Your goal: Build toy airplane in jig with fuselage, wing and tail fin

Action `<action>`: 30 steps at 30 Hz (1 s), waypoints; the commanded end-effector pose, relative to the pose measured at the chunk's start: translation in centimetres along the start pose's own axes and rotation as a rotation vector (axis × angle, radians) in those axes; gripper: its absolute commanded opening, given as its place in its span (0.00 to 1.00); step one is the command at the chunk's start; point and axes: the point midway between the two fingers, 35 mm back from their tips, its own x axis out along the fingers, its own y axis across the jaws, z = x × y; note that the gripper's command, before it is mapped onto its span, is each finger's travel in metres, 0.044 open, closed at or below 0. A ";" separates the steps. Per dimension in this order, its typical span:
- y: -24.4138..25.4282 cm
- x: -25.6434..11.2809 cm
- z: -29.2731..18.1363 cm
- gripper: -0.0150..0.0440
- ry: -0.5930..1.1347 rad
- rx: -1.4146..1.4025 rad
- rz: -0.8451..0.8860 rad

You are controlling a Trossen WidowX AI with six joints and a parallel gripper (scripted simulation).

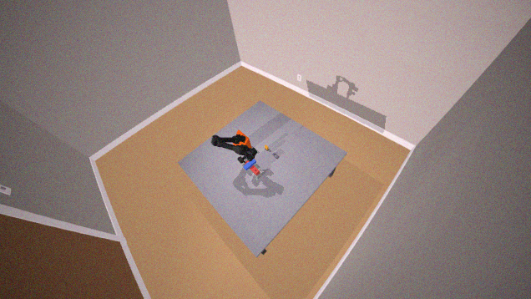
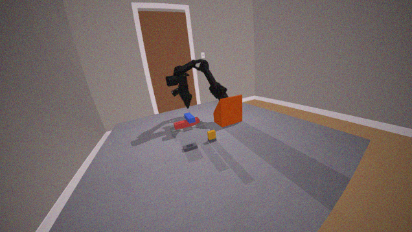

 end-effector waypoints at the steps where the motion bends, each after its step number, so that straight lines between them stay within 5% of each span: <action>1: 2.3 -0.2 0.4 1.00 -0.003 -0.020 0.019; 8: 14.0 -1.3 -0.5 1.00 -0.002 -0.032 0.064; 16: 24.9 -0.5 -7.0 1.00 0.004 -0.020 0.023; 24: 25.7 0.1 -7.7 1.00 0.003 -0.017 0.015; 30: 25.7 5.5 -7.8 1.00 0.002 -0.016 0.013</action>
